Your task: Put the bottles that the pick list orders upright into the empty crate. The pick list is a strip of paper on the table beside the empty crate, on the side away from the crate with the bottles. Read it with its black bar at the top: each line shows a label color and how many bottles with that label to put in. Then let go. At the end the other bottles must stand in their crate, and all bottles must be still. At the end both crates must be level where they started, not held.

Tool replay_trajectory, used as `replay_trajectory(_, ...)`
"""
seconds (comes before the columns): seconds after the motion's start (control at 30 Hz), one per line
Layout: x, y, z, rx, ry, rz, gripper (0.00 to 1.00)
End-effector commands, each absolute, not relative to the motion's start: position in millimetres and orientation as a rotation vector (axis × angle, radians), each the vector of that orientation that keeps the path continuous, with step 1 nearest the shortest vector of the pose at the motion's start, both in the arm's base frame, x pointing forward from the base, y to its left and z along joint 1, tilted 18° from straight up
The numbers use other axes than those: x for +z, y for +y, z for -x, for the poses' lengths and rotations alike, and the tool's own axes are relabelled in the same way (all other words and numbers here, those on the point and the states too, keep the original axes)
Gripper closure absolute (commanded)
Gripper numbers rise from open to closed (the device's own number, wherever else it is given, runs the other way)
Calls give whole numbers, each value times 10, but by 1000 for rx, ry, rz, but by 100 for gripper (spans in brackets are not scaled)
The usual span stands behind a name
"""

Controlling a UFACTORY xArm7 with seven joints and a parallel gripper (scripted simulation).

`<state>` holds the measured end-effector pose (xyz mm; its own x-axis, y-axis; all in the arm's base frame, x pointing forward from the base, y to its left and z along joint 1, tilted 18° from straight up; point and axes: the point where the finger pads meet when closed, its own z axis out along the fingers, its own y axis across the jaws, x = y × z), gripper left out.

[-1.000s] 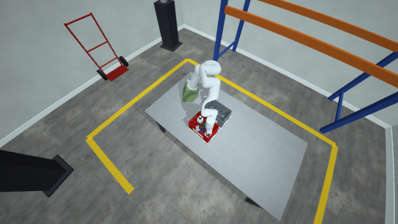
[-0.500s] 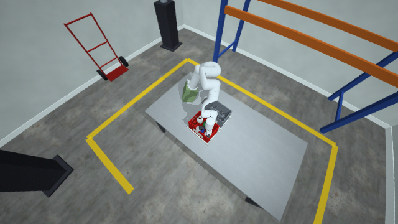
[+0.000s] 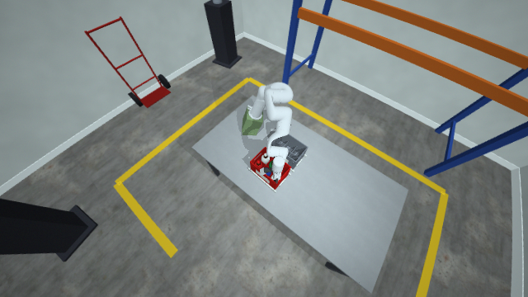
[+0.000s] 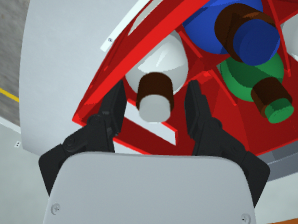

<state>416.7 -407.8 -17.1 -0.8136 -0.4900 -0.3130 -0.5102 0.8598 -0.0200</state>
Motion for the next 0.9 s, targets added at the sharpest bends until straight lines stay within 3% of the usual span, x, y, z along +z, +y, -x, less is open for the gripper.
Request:
replay_trajectory(0.0, -154, -4097, -4170, 87, 2725, 751, 35)
replay_trajectory(0.1, -154, -4097, -4170, 87, 2725, 751, 35)
replay_trajectory(0.13, -123, -4102, -4161, 86, 2725, 751, 100)
replay_trajectory(0.87, -122, -4102, -4161, 87, 2725, 751, 100)
